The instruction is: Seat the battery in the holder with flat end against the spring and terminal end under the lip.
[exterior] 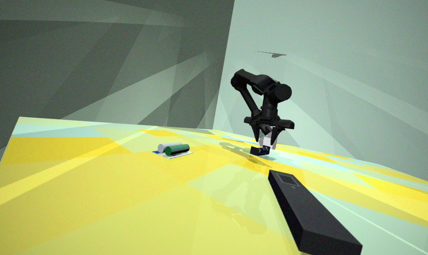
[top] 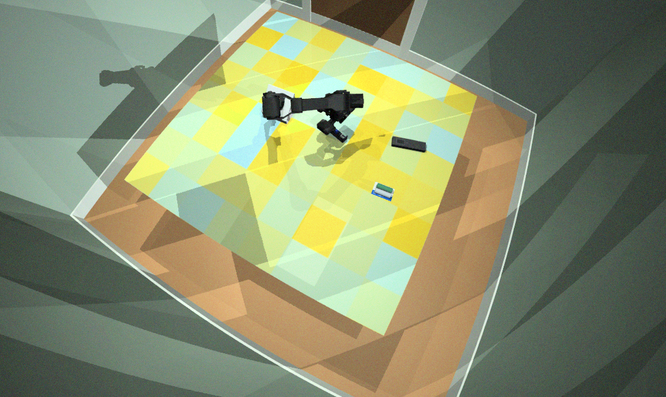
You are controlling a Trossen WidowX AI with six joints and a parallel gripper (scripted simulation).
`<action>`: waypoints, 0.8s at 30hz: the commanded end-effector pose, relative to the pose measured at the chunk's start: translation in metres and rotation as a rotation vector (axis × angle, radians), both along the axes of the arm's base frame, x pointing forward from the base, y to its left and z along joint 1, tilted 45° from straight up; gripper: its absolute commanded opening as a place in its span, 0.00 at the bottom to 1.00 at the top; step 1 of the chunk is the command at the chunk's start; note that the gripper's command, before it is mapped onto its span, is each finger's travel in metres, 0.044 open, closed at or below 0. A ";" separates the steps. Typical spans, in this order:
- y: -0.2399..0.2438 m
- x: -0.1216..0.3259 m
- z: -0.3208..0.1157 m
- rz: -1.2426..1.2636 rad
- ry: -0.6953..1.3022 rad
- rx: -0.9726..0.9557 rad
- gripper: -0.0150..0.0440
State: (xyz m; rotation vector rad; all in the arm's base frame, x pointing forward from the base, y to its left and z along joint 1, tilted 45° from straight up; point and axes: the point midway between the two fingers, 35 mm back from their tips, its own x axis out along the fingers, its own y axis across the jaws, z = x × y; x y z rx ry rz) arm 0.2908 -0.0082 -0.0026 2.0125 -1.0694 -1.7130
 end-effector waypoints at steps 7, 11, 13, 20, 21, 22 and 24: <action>0.038 0.002 0.036 -0.002 -0.026 0.011 1.00; 0.038 0.002 0.036 -0.002 -0.026 0.011 1.00; 0.038 0.002 0.036 -0.002 -0.026 0.011 1.00; 0.038 0.002 0.036 -0.002 -0.026 0.011 1.00; 0.038 0.002 0.036 -0.002 -0.026 0.011 1.00; 0.038 0.002 0.036 -0.002 -0.026 0.011 1.00; 0.038 0.002 0.036 -0.002 -0.026 0.011 1.00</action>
